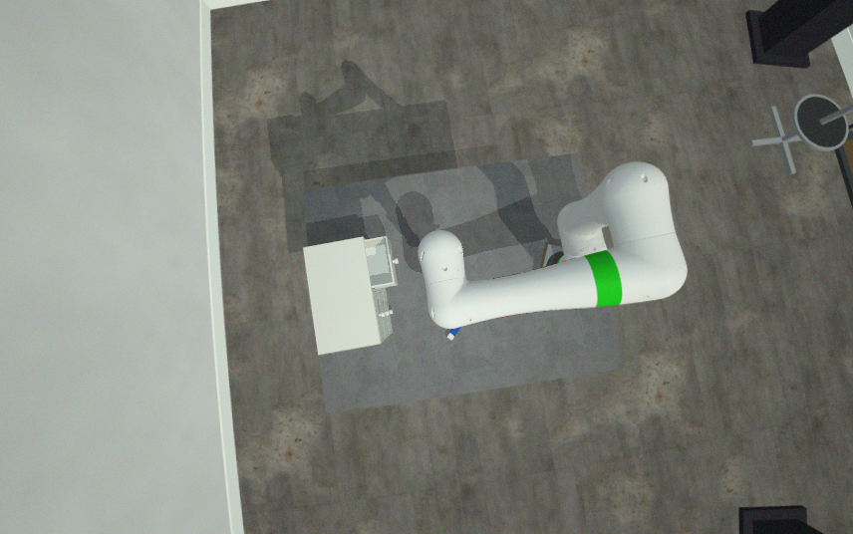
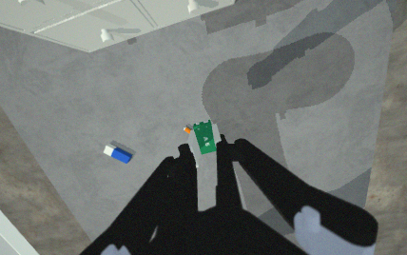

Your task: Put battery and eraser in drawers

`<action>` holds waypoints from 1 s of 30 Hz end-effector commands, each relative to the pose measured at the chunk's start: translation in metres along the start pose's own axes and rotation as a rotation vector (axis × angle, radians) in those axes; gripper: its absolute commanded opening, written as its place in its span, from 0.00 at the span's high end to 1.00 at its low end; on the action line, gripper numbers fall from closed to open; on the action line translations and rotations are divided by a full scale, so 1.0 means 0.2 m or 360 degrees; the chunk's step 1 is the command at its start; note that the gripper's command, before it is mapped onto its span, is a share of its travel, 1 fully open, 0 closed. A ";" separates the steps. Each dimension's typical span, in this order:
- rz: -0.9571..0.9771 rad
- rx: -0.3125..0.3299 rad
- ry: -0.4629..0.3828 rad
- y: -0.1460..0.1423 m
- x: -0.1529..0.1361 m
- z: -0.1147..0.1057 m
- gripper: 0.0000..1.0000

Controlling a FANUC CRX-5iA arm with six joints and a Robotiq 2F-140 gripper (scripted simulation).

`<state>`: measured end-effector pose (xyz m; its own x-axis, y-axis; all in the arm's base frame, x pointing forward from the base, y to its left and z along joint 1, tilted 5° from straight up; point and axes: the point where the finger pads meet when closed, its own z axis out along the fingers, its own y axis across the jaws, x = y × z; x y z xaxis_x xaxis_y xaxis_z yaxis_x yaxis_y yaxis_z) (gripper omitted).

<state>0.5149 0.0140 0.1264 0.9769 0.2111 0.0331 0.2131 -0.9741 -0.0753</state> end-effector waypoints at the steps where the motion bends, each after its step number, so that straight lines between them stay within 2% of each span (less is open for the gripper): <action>1: 0.0000 0.0000 0.0001 0.00 0.00 -0.04 0.86; 8: 0.0000 0.0000 0.0001 0.00 0.00 -0.18 0.86; 10: 0.0000 0.0000 0.0001 0.00 0.00 -0.18 0.86; 25: 0.0000 0.0000 0.0001 0.00 0.00 -0.57 0.86; 27: 0.0000 0.0000 0.0001 0.00 0.00 -0.57 0.86; 30: 0.0000 0.0000 0.0001 0.00 0.00 -0.65 0.86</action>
<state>0.5134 0.0038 0.2467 0.9769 0.2111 0.0334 0.2131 -0.9741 -0.0752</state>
